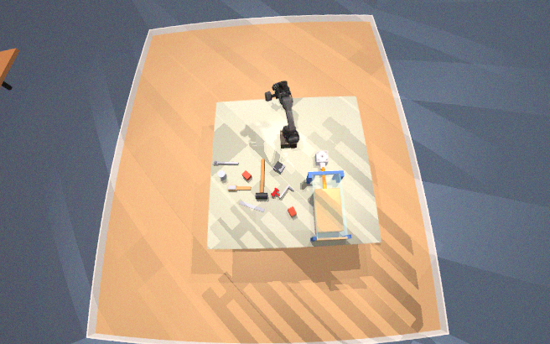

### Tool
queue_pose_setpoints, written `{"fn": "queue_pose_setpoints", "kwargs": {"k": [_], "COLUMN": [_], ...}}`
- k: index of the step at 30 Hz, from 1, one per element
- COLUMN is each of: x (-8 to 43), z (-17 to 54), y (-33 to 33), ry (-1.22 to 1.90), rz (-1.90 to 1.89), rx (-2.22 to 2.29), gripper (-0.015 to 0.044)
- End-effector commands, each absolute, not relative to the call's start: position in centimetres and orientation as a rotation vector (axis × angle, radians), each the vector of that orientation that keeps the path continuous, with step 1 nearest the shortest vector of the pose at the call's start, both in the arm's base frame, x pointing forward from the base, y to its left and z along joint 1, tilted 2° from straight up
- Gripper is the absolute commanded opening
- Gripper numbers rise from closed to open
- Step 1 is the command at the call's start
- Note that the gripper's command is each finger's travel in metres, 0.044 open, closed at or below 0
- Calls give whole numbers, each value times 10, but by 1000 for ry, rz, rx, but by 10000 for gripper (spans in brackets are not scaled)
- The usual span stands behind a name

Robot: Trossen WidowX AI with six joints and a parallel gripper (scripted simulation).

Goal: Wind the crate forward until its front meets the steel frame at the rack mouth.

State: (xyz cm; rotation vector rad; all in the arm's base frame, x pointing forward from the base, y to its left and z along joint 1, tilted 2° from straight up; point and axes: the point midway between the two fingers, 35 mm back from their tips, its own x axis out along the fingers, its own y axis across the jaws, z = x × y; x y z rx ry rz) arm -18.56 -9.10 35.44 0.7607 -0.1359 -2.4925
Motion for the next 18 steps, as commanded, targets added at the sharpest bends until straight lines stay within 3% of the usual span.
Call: {"fn": "queue_pose_setpoints", "kwargs": {"k": [1,10,18], "x": [-186,-179,-139], "z": [354,333,314], "y": [-92,-170,-244], "ry": [-125,396,793], "rz": [-2485,-2058,-1609], "rx": [761,676,458], "gripper": [426,440,440]}}
